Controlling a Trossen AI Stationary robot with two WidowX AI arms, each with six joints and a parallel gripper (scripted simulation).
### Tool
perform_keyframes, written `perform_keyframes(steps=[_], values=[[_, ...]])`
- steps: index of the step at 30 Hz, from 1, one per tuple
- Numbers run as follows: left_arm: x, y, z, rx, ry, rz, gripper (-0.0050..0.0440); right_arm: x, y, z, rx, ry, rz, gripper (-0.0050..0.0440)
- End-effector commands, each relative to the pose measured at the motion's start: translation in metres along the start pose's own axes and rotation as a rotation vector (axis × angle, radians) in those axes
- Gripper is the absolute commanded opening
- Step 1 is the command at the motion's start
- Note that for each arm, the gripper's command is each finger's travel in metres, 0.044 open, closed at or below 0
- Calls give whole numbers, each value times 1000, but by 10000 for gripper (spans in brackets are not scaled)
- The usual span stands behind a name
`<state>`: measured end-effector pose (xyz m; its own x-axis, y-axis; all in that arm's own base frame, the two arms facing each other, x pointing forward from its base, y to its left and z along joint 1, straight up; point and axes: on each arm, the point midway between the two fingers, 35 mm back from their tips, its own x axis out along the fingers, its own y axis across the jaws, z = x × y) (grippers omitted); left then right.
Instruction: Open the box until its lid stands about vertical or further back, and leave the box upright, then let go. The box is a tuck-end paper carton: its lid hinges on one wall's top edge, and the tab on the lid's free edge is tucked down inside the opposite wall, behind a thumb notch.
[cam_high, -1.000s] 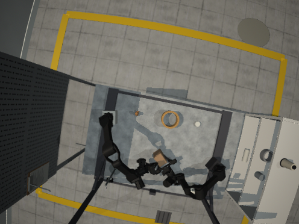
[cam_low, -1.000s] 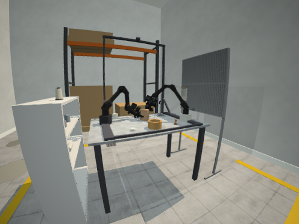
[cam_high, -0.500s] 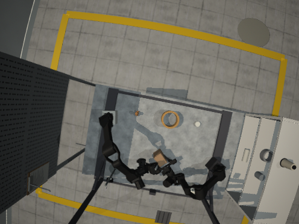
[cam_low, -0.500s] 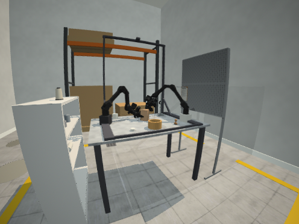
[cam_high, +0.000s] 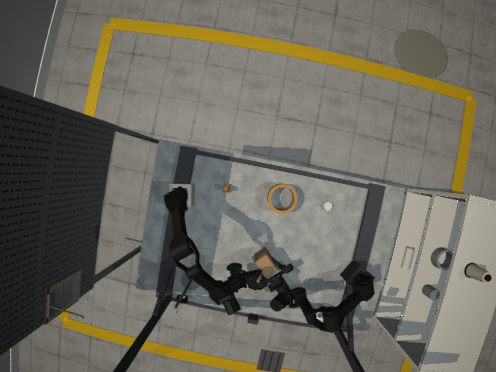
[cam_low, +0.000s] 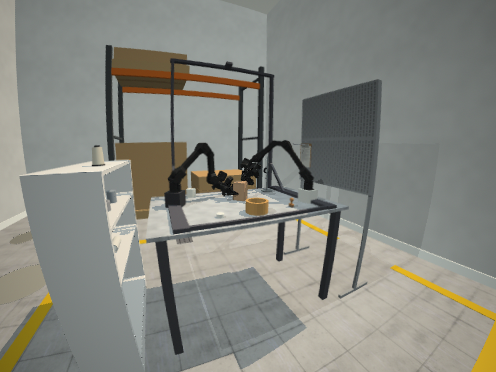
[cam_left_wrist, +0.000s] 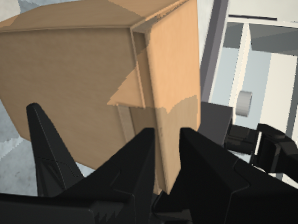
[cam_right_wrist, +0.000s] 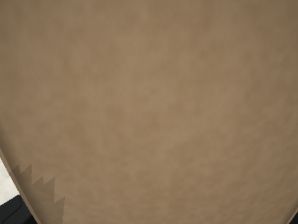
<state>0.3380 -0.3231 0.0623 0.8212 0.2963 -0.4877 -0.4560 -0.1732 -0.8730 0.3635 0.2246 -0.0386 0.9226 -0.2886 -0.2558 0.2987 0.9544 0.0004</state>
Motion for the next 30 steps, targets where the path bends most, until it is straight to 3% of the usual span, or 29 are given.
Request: perform_keyframes(steps=[1, 12, 22, 30], values=[[-7, -14, -4, -34, 19, -7, 50, -1, 5, 8, 21, -7, 12, 313], [-6, -15, -4, -33, 20, -17, 50, -1, 5, 8, 21, -7, 12, 313], [-8, -19, -4, -23, 21, -162, 50, -1, 5, 8, 21, -7, 12, 313], [-9, -19, -3, -22, 17, -199, 50, -1, 5, 8, 21, -7, 12, 313]])
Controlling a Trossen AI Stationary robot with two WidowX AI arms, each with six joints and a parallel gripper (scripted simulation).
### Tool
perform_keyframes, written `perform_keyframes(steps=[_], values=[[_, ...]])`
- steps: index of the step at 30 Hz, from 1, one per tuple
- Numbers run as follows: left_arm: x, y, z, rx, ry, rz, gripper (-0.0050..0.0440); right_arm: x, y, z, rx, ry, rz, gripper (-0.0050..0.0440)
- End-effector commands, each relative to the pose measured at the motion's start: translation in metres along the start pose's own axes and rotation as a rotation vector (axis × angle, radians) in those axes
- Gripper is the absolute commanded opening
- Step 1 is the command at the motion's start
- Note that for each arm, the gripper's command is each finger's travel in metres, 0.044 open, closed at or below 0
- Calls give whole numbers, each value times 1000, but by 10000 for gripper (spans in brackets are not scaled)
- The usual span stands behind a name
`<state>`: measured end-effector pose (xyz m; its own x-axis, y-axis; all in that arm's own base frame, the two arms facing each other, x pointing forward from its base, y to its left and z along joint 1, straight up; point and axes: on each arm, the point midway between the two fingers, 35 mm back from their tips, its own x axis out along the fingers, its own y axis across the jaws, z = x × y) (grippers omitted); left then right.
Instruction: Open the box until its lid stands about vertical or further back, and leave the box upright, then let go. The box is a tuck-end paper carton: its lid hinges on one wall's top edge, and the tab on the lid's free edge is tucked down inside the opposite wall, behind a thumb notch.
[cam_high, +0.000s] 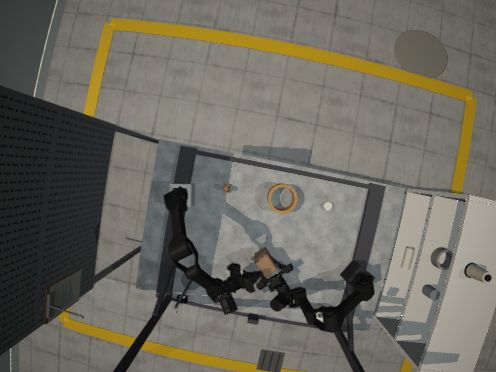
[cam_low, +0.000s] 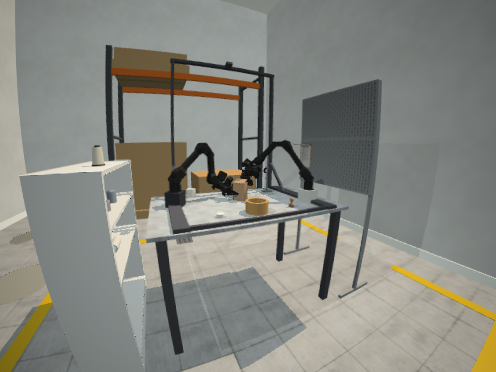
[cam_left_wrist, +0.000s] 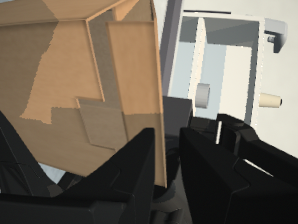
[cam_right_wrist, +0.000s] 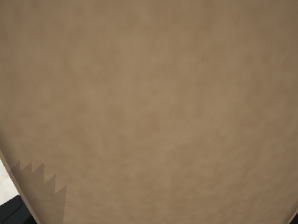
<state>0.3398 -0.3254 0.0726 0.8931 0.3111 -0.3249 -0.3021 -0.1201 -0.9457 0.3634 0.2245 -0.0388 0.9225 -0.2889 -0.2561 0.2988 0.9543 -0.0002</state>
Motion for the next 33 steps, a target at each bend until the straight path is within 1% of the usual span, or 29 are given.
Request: perform_keyframes(steps=[1, 11, 19, 33], values=[[-3, -11, 0, -21, 3, -22, 50, -1, 5, 8, 22, -7, 12, 313], [-2, -14, 0, -20, 6, -63, 50, -1, 5, 8, 22, -7, 12, 313], [-1, -18, 1, -20, 3, -117, 50, -1, 5, 8, 22, -7, 12, 313], [0, -20, 1, -19, 6, -148, 50, -1, 5, 8, 22, -7, 12, 313]])
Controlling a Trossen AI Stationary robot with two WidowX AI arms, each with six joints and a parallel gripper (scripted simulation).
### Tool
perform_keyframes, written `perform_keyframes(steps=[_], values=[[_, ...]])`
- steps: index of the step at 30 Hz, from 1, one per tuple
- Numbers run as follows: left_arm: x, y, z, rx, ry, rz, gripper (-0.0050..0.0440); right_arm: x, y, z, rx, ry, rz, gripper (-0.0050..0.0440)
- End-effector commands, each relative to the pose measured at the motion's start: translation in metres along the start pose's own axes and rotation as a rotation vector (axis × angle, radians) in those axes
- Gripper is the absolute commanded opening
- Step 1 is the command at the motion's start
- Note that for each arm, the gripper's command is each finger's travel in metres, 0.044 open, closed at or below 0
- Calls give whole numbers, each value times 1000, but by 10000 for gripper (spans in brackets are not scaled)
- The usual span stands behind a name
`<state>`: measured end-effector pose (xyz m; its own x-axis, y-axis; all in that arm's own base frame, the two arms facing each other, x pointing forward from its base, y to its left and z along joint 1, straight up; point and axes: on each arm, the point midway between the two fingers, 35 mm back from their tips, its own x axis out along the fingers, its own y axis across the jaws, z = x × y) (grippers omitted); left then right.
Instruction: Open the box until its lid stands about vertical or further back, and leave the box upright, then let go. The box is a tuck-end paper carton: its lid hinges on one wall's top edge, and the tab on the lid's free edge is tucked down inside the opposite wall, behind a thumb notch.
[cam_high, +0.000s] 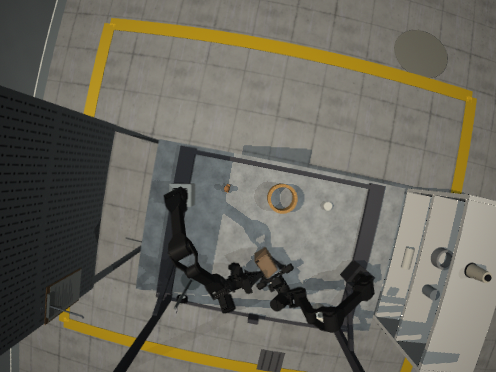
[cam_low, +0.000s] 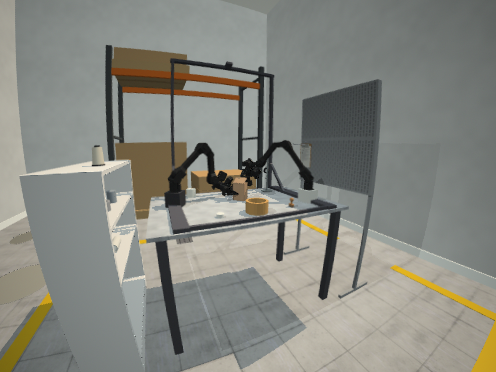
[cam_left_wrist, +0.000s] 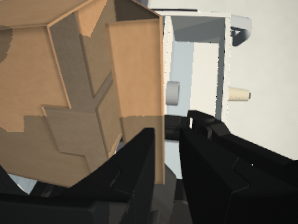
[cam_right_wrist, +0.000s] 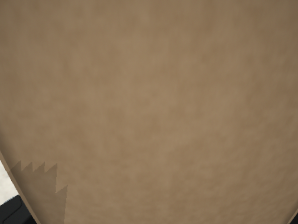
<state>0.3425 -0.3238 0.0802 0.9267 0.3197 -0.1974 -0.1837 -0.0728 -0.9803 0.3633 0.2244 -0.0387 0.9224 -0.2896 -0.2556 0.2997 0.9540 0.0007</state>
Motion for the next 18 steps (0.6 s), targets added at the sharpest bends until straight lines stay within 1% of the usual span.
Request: perform_keyframes(steps=[1, 10, 18], values=[[2, -12, 0, -25, 1, -22, 50, -1, 6, 8, 20, -7, 13, 313], [4, -16, 2, -25, -1, -80, 50, -1, 6, 8, 20, -7, 13, 313], [5, -17, 4, -25, -5, -96, 50, -1, 6, 8, 20, -7, 13, 313]])
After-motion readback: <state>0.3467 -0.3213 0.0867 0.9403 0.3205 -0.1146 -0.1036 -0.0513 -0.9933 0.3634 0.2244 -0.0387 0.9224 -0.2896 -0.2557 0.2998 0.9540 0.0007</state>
